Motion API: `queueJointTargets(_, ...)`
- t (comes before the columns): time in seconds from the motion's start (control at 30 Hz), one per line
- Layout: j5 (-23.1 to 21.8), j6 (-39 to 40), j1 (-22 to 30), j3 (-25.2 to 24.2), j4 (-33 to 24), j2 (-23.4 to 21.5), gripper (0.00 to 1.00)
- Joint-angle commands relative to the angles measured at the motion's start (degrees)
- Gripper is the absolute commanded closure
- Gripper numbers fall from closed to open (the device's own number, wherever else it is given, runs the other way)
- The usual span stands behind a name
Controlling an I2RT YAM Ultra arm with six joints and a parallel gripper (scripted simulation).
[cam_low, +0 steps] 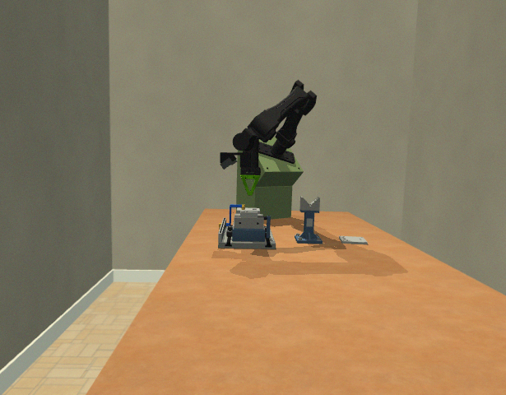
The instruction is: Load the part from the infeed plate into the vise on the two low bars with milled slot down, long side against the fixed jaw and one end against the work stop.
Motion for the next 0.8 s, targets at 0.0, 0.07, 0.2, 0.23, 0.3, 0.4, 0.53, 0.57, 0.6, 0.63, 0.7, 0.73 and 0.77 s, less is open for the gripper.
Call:
queueJointTargets(0.0,1.1,0.5,-0.3,-0.4,0.9,-0.4,1.0)
queueJointTargets(0.07,1.2,0.6,-0.1,-0.8,1.1,0.1,1.0)
queueJointTargets(0.2,1.2,0.8,-0.2,-0.9,1.5,0.8,1.0)
queueJointTargets(0.23,1.2,0.8,-0.2,-0.9,1.5,0.8,1.0)
queueJointTargets(0.3,1.3,1.0,-0.2,-0.6,1.8,0.2,1.0)
queueJointTargets(0.4,1.4,1.3,0.8,-1.5,2.3,1.2,1.0)
queueJointTargets(0.53,1.6,1.8,0.6,-1.5,3.3,1.6,1.0)
queueJointTargets(0.57,1.7,1.9,0.7,-1.8,3.6,1.7,1.0)
queueJointTargets(0.6,1.7,2.1,0.9,-1.3,3.9,1.9,1.0)
queueJointTargets(0.63,1.8,2.2,1.3,-0.8,4.2,2.0,1.0)
queueJointTargets(0.7,1.9,2.5,1.9,-1.3,4.7,1.7,1.0)
queueJointTargets(0.73,2.0,2.7,2.0,-1.7,5.0,2.0,1.0)
queueJointTargets(0.77,2.0,2.7,2.0,-1.7,5.0,2.0,1.0)
